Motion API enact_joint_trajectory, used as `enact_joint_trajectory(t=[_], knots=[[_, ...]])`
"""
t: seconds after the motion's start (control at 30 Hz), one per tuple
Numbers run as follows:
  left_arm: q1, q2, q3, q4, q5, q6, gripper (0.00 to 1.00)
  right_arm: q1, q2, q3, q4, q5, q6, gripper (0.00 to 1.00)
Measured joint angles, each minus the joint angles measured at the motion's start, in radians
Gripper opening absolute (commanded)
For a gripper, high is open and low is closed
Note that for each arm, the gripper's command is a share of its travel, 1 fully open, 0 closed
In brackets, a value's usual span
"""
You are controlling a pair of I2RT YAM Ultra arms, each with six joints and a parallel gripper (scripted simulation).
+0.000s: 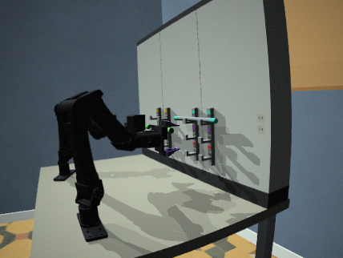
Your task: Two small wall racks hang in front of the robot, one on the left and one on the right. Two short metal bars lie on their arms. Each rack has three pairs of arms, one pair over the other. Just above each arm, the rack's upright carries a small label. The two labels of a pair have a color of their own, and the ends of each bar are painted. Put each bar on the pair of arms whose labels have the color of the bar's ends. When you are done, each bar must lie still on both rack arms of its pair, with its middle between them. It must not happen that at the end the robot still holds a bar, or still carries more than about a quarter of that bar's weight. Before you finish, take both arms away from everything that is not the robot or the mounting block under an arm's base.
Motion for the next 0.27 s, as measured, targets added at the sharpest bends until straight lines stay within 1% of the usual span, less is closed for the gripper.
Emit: enact_joint_trajectory(t=[0.27], knots=[[0.000,0.000,0.000,0.000,0.000,0.000,1.00,0.055,0.030,-0.008,0.034,0.050,0.000,1.00]])
